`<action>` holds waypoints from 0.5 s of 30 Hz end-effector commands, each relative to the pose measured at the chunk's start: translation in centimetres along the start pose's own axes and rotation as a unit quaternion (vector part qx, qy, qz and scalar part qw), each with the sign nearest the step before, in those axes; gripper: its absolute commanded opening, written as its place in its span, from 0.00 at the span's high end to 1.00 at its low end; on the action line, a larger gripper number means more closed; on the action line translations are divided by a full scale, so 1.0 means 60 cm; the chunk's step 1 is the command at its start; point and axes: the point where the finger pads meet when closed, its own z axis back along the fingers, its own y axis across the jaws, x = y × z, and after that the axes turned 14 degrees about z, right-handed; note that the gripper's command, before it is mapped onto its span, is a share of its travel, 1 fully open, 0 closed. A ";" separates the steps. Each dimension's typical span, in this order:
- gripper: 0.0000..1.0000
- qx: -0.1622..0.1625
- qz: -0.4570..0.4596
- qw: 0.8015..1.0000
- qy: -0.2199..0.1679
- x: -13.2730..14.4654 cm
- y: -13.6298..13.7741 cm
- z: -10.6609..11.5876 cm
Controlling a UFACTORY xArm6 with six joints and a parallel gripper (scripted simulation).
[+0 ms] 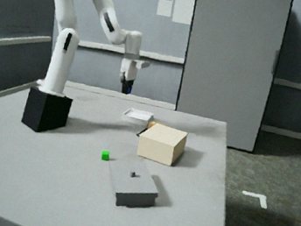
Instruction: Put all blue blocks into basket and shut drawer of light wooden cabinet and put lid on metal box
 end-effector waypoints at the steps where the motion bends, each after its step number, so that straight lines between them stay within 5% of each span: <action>1: 1.00 0.002 -0.046 0.999 0.001 -0.031 -0.041 0.006; 10: 1.00 0.002 -0.250 0.968 0.002 -0.109 -0.204 0.005; 15: 1.00 0.002 -0.287 0.958 0.003 -0.134 -0.270 -0.004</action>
